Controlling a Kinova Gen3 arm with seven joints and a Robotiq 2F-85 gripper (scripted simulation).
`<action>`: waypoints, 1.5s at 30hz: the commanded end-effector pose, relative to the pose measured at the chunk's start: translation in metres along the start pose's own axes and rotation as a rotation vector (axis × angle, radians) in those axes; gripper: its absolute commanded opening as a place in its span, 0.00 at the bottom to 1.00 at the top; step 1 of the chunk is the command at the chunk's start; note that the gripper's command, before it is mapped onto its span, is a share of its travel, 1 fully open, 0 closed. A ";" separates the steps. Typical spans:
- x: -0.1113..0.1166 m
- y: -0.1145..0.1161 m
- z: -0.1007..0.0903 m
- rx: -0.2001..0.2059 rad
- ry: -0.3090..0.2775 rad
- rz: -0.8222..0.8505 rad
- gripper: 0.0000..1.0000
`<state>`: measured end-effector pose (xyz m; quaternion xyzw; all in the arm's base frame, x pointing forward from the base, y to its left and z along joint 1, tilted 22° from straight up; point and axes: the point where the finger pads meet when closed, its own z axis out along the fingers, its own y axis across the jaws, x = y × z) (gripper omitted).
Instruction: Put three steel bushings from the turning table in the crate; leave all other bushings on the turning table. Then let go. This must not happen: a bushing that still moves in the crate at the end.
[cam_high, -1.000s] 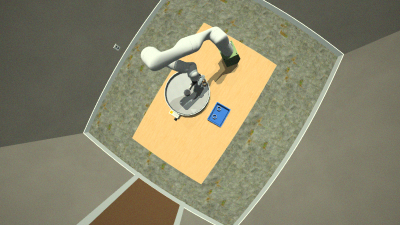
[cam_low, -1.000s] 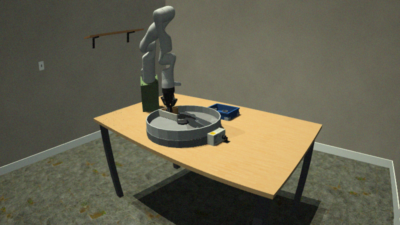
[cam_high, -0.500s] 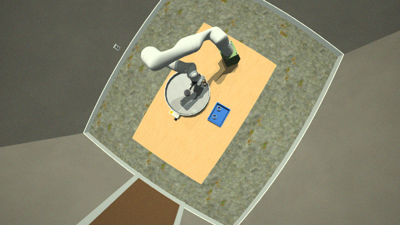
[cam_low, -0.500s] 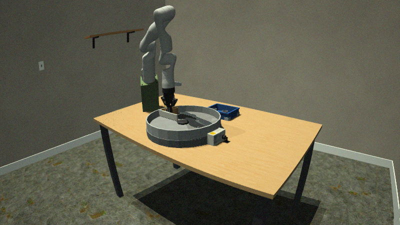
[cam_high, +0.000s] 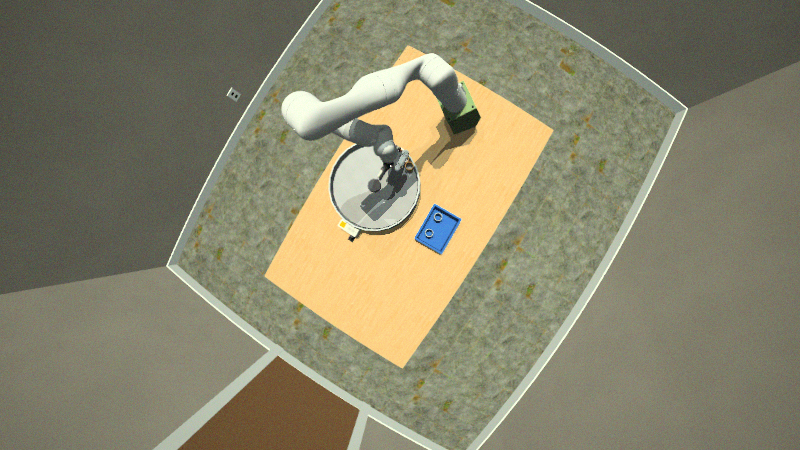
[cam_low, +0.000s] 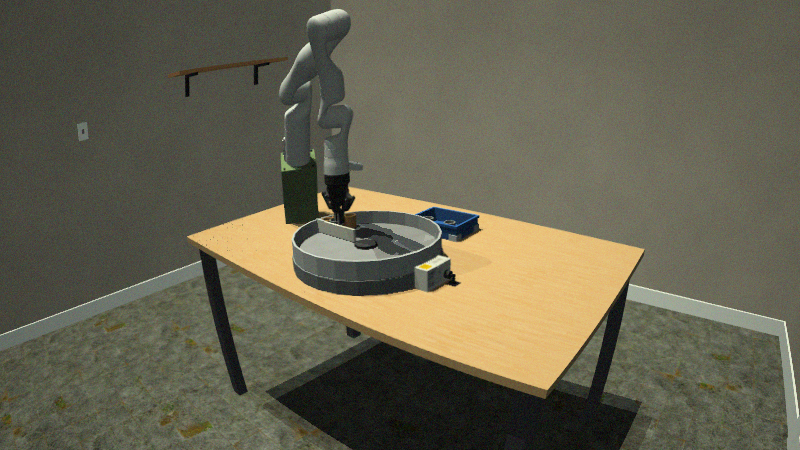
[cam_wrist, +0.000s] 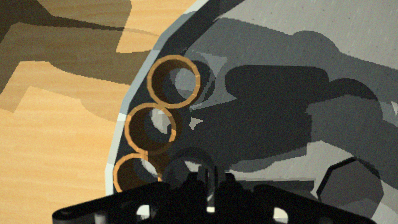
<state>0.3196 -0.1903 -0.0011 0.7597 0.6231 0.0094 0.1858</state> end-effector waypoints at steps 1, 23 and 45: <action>0.000 0.003 -0.003 -0.007 -0.001 -0.002 0.00; 0.000 0.002 -0.011 -0.007 -0.001 -0.002 0.00; 0.000 0.002 -0.018 -0.006 -0.001 -0.002 0.00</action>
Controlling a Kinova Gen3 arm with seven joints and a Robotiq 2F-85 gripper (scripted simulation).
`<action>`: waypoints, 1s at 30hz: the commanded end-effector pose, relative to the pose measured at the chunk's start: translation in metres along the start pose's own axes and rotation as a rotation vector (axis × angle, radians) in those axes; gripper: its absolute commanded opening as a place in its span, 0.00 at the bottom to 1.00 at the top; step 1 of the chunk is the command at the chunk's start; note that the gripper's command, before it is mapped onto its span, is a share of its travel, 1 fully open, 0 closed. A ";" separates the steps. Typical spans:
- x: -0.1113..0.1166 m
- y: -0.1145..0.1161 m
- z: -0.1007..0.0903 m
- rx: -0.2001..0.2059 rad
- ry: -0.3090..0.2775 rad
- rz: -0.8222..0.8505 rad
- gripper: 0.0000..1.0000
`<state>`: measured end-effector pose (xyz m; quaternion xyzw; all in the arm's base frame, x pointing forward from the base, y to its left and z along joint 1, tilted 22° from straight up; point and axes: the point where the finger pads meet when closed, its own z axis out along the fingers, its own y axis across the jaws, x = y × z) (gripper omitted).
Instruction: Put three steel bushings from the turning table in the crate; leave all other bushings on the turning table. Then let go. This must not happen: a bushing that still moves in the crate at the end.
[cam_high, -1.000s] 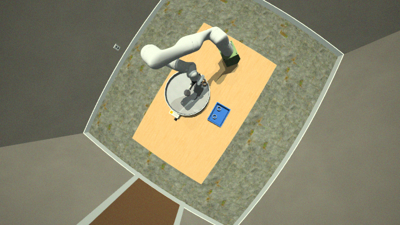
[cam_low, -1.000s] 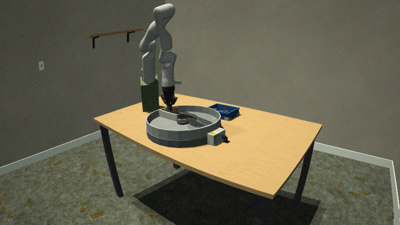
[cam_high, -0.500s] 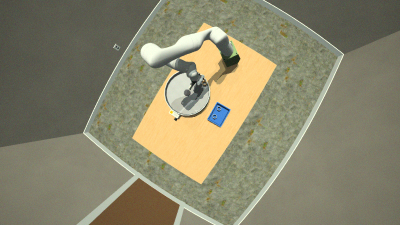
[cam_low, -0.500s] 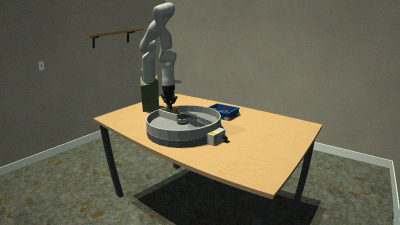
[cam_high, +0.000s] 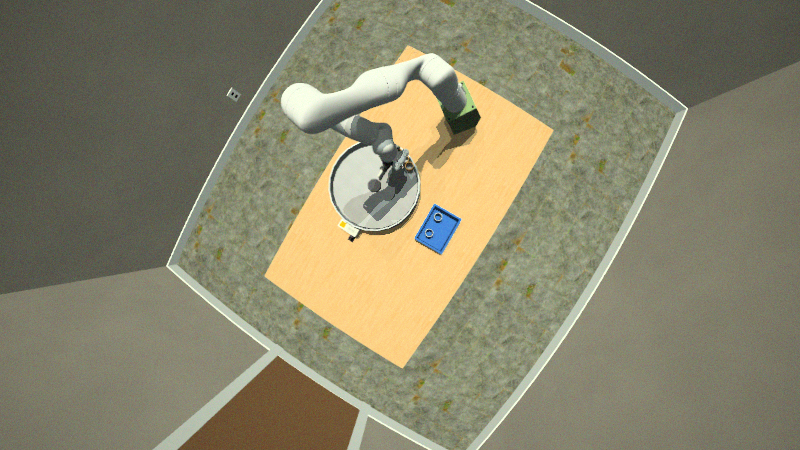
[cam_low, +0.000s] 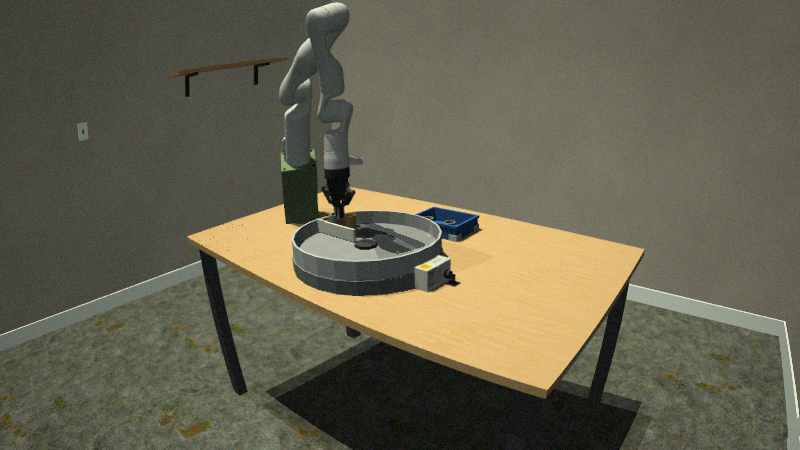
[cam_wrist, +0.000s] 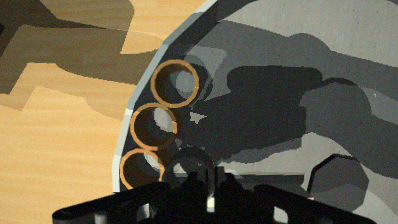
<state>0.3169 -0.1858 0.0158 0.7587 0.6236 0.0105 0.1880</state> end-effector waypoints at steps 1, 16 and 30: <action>0.000 0.000 -0.002 -0.001 0.000 0.000 0.00; 0.000 0.000 -0.008 -0.001 0.000 0.000 0.00; 0.000 0.000 -0.015 -0.001 0.000 0.000 0.00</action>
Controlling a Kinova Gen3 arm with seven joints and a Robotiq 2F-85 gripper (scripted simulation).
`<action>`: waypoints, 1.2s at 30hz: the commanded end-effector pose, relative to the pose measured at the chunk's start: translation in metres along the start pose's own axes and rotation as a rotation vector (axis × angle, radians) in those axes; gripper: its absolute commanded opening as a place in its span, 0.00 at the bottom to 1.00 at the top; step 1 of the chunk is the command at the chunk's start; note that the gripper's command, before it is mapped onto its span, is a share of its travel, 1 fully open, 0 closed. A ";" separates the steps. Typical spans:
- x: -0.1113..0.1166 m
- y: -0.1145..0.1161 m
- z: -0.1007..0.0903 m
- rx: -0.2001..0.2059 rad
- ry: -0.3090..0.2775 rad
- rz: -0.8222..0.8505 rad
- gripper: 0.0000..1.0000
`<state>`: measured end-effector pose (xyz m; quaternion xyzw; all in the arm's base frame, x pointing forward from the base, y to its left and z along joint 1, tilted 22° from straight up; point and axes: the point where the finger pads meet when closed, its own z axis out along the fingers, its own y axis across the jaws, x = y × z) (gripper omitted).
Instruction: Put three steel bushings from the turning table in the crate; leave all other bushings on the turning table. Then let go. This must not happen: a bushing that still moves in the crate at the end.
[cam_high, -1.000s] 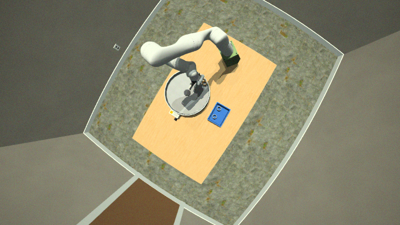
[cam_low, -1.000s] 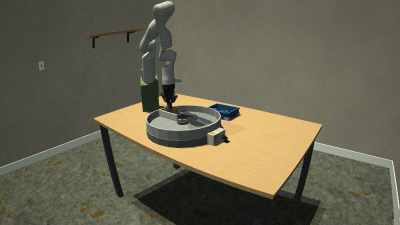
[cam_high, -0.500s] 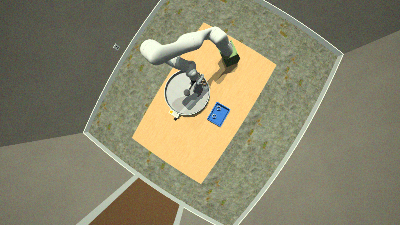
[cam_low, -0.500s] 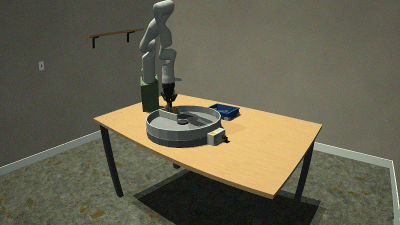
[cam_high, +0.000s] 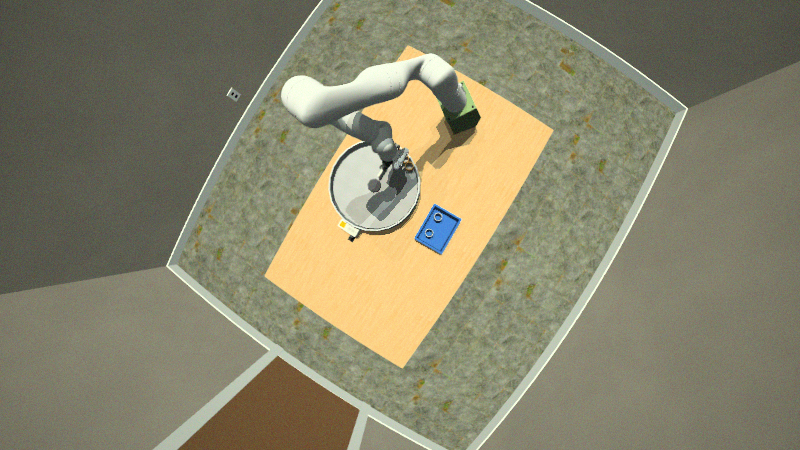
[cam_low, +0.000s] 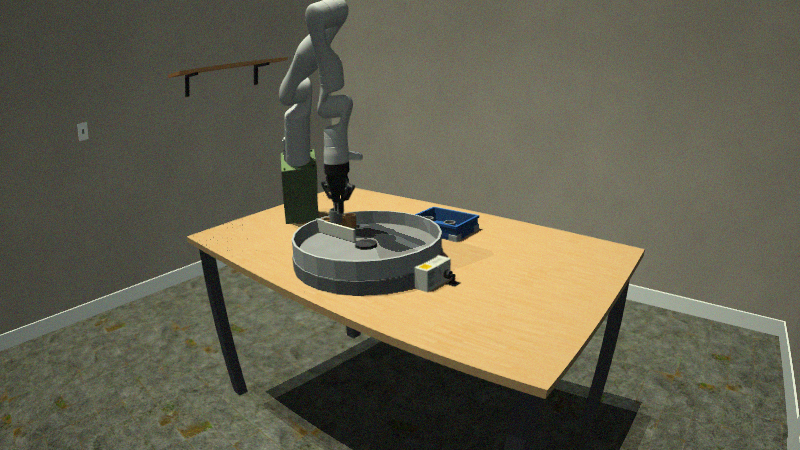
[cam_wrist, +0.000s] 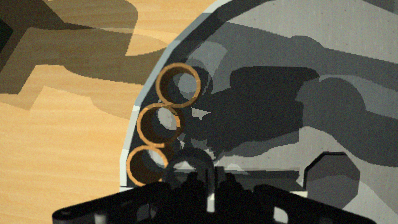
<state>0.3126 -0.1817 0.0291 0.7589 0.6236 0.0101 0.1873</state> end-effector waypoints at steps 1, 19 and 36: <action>0.000 0.001 -0.001 -0.002 0.000 0.000 0.00; 0.000 0.001 -0.008 -0.002 0.000 0.000 0.00; 0.000 0.000 -0.027 -0.003 0.000 0.000 0.00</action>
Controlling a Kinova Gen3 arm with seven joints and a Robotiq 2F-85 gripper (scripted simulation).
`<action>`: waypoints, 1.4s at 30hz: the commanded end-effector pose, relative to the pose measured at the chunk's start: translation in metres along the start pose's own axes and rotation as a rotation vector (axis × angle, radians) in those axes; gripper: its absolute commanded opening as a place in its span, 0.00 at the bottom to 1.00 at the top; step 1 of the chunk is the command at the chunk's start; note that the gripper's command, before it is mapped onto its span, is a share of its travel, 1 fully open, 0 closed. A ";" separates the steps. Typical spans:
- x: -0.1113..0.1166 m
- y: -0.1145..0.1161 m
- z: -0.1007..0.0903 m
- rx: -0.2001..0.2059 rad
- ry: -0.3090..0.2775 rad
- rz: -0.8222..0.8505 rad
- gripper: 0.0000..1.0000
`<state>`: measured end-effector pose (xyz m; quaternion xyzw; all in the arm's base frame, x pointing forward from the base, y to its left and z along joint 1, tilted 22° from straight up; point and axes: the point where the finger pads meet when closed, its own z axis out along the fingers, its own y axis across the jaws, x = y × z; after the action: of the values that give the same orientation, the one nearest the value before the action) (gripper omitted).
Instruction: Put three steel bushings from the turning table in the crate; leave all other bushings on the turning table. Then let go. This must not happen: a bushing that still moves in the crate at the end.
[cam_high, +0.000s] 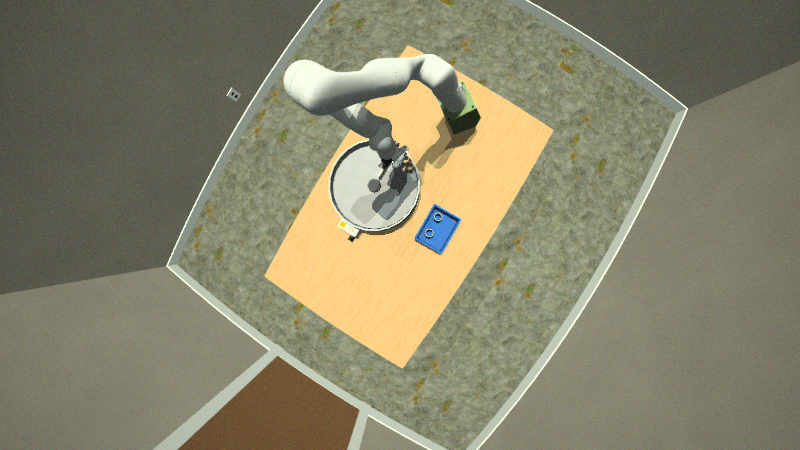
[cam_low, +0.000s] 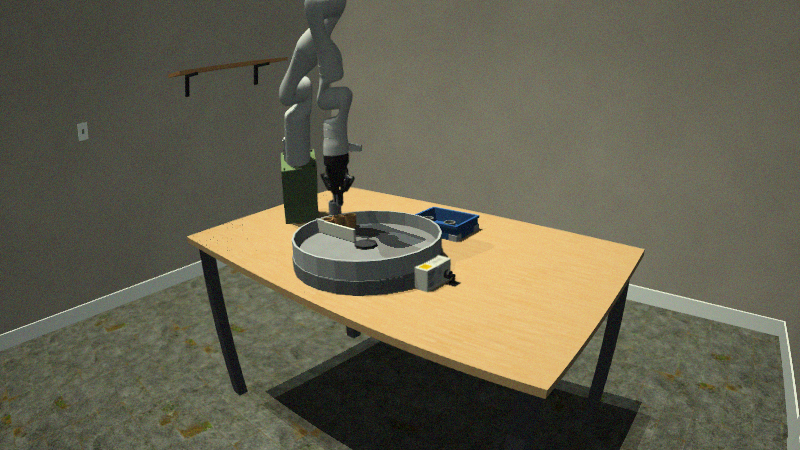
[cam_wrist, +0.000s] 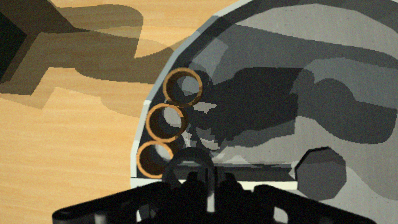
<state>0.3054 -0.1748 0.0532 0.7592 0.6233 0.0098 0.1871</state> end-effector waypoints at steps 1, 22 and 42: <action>0.000 0.001 -0.001 -0.003 0.000 -0.001 0.00; 0.029 0.012 -0.019 -0.002 -0.001 0.000 0.00; 0.096 0.041 -0.020 -0.003 -0.001 0.002 0.00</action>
<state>0.3482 -0.1025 0.0652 0.7716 0.6065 0.0105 0.1914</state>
